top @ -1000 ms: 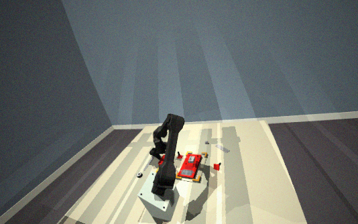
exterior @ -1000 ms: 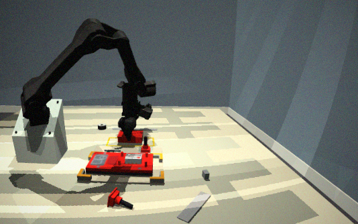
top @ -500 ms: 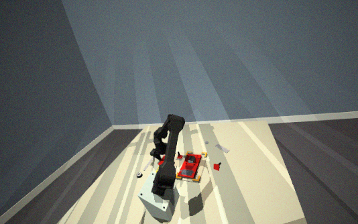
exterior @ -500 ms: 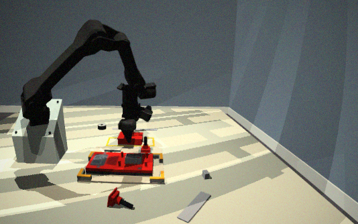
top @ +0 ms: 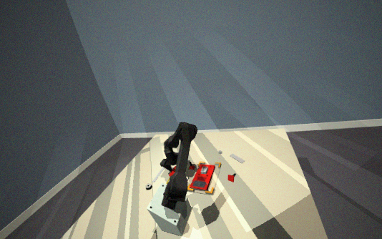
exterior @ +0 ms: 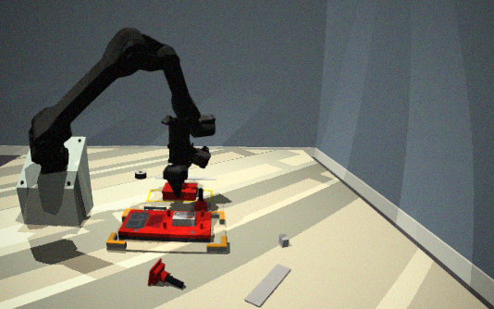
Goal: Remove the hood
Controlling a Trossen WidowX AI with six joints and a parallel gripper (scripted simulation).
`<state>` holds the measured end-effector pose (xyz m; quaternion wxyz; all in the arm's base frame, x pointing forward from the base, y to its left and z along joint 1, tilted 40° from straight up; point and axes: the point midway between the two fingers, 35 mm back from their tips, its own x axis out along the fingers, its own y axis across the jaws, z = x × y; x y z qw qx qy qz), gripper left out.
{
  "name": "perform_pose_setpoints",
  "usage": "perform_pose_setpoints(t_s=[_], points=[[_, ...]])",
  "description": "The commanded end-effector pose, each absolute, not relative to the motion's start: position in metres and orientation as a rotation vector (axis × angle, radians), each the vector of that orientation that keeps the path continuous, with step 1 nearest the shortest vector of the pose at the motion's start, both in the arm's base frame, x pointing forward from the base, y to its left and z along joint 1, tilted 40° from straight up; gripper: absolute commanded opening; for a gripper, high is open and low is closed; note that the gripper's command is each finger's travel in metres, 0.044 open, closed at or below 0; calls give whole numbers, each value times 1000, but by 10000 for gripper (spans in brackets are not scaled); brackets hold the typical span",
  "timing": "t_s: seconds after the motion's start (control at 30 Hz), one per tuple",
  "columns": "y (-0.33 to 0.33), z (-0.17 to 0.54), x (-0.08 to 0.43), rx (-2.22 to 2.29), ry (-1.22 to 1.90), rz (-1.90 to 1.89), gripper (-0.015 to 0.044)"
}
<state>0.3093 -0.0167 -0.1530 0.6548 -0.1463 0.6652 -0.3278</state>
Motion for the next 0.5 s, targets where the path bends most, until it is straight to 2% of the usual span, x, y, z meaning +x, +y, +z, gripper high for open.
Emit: perform_pose_setpoints(t_s=[0.0,0.13,0.47], points=[[-16,-153,309,-331,1508,-743,341],[-16,-153,309,-331,1508,-743,440],[30,-97,317,-335,1505,-744,440]])
